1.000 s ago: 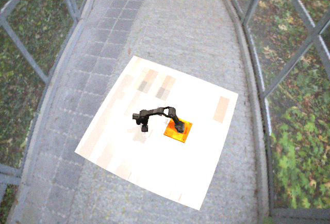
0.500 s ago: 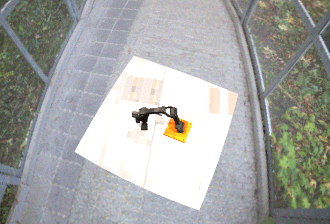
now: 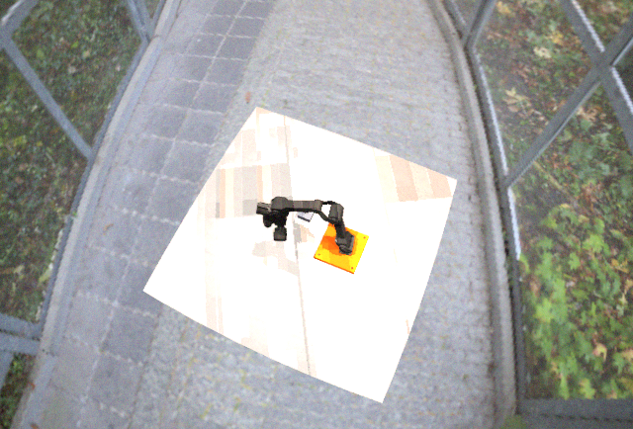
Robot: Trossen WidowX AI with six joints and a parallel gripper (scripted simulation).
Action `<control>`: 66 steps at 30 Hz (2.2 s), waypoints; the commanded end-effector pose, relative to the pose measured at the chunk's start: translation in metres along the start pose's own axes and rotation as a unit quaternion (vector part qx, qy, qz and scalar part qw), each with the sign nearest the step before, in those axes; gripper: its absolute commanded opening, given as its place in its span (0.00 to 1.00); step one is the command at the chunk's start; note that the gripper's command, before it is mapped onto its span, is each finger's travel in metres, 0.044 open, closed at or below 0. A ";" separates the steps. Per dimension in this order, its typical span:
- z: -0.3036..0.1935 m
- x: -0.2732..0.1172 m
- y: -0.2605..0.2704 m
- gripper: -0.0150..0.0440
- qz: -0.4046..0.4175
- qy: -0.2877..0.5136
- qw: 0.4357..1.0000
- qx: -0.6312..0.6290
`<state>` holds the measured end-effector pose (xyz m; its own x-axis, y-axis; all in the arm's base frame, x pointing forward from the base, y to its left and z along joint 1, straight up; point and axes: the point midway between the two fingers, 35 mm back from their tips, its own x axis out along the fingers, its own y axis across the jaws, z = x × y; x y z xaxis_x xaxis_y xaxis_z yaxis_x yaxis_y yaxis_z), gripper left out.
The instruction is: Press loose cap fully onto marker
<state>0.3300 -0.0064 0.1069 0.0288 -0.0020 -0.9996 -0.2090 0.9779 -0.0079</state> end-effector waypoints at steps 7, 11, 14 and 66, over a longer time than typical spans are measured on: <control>-0.019 -0.010 -0.031 0.25 -0.003 0.001 1.000 0.000; -0.028 -0.014 -0.043 0.25 -0.003 0.002 1.000 0.000; -0.034 -0.016 -0.051 0.25 -0.004 0.002 1.000 -0.001; -0.118 -0.025 -0.121 0.25 -0.007 0.006 1.000 -0.001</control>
<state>0.2408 -0.1493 0.1360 0.0276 -0.0184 -0.9995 -0.2067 0.9781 -0.0237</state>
